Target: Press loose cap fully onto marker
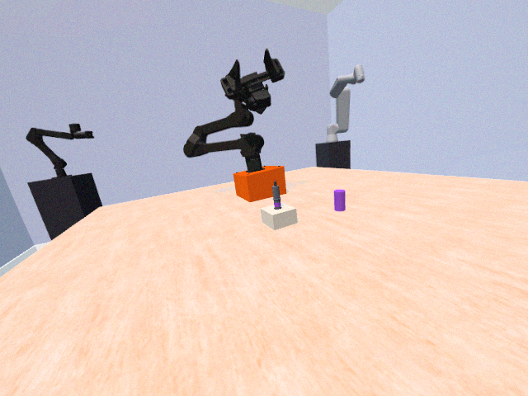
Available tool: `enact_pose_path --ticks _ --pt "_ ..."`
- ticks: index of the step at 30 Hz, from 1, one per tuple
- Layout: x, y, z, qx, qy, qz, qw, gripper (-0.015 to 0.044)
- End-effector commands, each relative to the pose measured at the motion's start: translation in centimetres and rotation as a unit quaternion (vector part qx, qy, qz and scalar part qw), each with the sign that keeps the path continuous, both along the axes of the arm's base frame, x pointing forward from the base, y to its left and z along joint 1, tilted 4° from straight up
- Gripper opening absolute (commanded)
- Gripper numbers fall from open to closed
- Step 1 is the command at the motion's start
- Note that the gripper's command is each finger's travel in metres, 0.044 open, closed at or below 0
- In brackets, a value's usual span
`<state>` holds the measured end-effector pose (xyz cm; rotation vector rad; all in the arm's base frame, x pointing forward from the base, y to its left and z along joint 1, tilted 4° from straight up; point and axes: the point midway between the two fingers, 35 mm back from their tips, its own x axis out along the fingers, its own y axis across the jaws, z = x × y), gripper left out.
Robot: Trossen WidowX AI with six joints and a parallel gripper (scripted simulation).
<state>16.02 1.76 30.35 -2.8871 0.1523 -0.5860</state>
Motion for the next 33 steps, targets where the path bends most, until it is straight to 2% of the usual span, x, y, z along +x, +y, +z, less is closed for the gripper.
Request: enact_pose_path --ticks 1,6,10,13,18,23,28,33 --pt "0.1 0.2 0.0 -0.007 0.001 0.001 1.0 0.0374" --pt "1.6 3.5 1.0 -0.193 0.03 -0.016 0.981 0.0246" --pt "3.3 6.1 1.2 -0.357 0.063 -0.034 0.931 0.0246" --pt "5.2 8.5 0.7 -0.513 0.093 -0.042 0.852 0.0246" --pt "8.9 12.2 -1.8 -0.74 0.13 -0.021 0.66 0.0246" --pt "12.2 14.7 -6.0 -0.887 0.14 0.047 0.438 0.0246" --pt "14.5 15.7 -11.1 -0.959 0.114 0.149 0.213 0.0246" --pt "15.7 15.6 -16.6 -0.96 0.053 0.276 0.013 0.0246"
